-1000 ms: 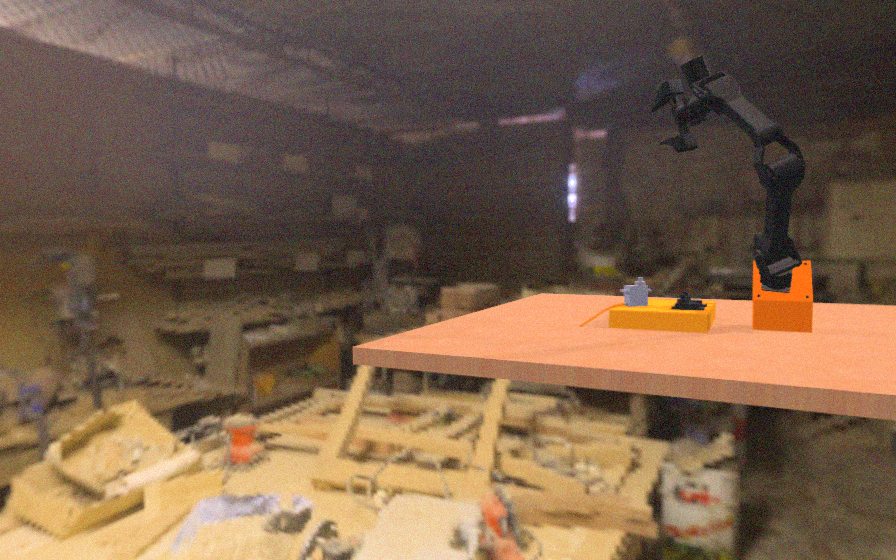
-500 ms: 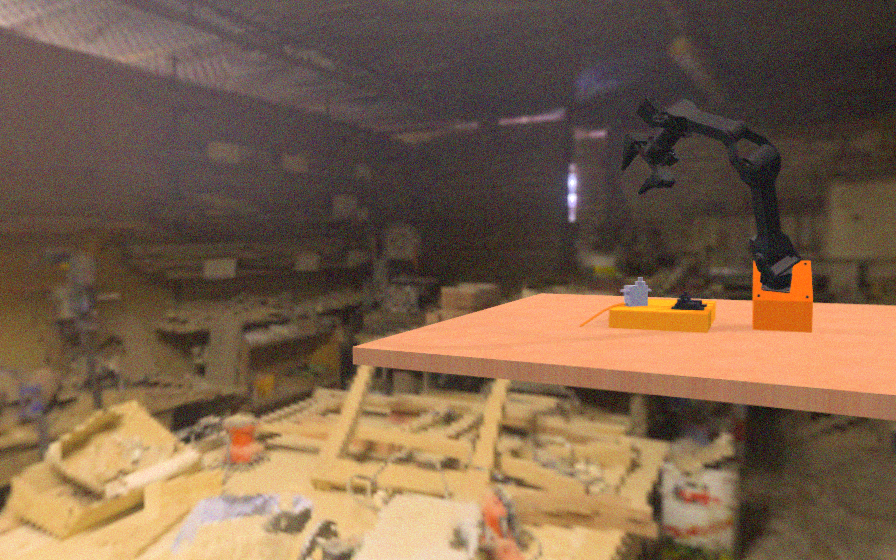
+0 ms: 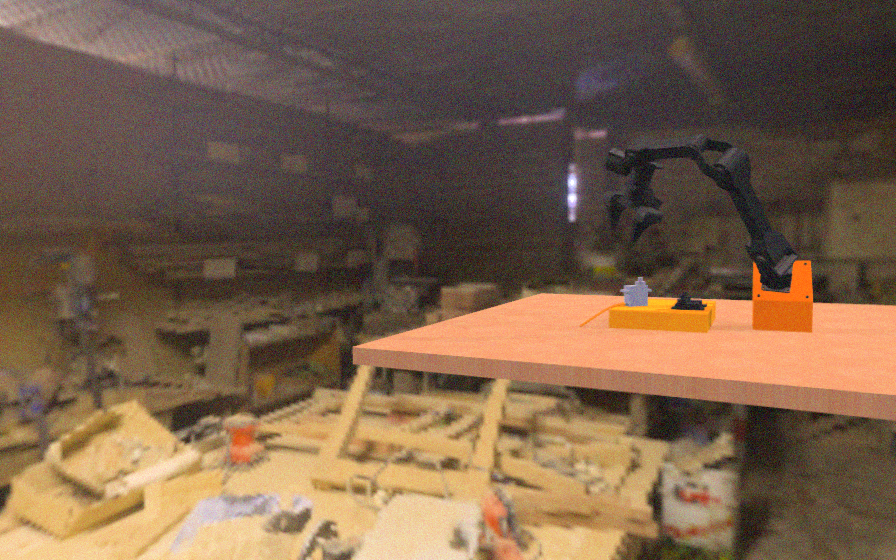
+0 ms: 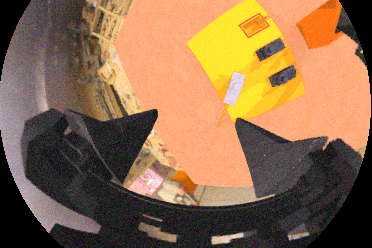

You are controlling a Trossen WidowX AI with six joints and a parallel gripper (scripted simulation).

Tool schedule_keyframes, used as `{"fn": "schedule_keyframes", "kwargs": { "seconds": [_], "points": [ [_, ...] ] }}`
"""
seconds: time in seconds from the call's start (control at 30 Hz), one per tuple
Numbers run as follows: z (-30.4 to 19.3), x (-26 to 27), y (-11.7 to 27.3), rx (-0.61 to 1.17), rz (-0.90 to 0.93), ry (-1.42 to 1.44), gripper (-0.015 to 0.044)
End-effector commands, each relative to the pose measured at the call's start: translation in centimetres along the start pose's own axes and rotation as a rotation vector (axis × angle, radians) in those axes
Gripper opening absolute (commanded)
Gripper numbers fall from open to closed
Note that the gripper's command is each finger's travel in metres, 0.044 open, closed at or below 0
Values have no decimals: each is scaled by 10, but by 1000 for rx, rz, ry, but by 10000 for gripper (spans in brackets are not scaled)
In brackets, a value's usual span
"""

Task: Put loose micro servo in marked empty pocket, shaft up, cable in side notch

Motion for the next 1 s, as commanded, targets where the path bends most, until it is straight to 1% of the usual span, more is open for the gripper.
{"fn": "schedule_keyframes", "kwargs": {
  "seconds": [0.0,0.2,0.3,0.5,0.7,0.97],
  "points": [
    [0,-13,-33,-44,-125,-50,440],
    [3,-35,-72,-114,-281,-113,440],
    [8,-44,-84,-143,-334,-137,440],
    [8,-45,-86,-145,-338,-139,440],
    [11,-53,-108,-145,-339,-139,440],
    [11,-55,-113,-144,-339,-139,440]
  ]
}}
Point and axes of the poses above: the point midway between the two fingers, 35 mm back from their tips, its own y axis back along the fingers, its own x axis across the jaws, z = x × y, the point moved 4 cm from there along y, back along the fingers, and after that the axes turned 13 degrees about -y, right-handed, at the moved point
